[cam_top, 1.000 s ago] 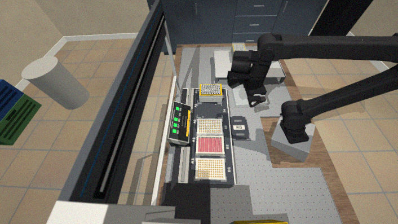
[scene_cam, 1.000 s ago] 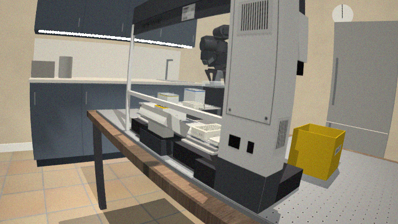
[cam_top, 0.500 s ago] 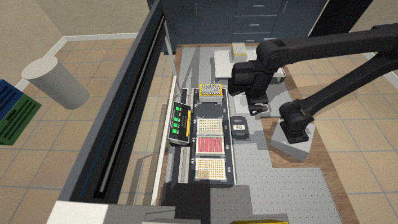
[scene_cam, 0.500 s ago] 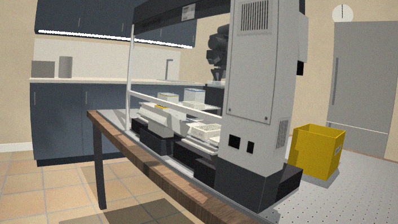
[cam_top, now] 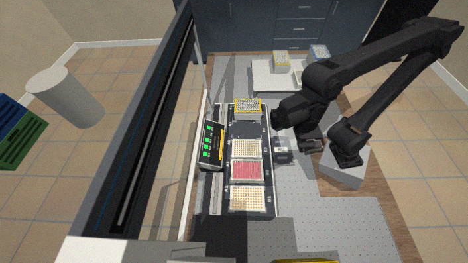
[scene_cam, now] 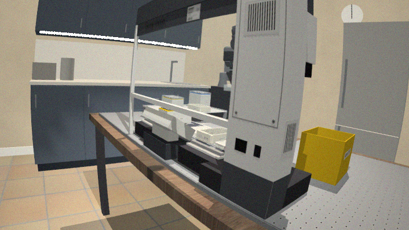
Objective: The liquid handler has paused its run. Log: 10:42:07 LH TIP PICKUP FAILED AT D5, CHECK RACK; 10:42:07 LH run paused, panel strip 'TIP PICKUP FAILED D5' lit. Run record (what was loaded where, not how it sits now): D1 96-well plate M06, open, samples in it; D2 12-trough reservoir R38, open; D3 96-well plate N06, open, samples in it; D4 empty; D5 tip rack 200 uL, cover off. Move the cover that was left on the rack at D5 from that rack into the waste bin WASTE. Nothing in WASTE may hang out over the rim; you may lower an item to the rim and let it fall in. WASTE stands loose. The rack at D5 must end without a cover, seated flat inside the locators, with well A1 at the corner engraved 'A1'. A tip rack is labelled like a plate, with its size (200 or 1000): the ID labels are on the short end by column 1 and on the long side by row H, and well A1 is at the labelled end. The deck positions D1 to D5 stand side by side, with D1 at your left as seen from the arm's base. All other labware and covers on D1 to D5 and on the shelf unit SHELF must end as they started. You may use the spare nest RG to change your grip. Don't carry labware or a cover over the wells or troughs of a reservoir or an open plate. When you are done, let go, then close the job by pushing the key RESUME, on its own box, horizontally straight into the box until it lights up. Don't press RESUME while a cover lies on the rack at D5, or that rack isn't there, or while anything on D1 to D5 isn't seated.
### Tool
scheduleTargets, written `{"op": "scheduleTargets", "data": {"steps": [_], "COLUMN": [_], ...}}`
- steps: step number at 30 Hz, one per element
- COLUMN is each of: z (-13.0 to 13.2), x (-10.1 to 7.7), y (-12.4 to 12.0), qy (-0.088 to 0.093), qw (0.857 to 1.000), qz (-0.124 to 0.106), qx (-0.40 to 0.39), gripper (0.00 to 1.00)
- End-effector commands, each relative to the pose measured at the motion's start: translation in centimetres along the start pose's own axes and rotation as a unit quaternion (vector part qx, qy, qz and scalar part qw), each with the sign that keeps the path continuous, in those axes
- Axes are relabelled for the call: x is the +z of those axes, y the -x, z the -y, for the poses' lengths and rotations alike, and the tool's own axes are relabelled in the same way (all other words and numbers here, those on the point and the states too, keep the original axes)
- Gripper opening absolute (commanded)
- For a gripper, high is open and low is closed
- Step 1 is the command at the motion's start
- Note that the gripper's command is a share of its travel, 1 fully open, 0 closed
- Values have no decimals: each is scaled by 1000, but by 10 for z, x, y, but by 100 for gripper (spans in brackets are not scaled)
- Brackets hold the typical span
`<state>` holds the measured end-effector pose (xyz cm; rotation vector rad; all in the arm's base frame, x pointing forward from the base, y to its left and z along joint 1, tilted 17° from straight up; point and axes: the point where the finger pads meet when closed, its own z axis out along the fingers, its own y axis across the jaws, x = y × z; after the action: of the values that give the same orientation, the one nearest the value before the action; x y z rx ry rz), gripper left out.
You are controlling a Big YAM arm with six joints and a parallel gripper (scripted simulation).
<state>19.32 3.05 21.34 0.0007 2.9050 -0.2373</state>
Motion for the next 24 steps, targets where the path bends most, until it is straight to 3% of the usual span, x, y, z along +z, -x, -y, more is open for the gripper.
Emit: {"op": "scheduleTargets", "data": {"steps": [1,7,24], "z": [-18,-38,-35], "x": [-22,-22,-25], "y": [22,24,22], "qy": [6,9,11], "qw": [998,998,998], "qz": [29,30,32], "qx": [47,48,50], "gripper": [0,0,0]}}
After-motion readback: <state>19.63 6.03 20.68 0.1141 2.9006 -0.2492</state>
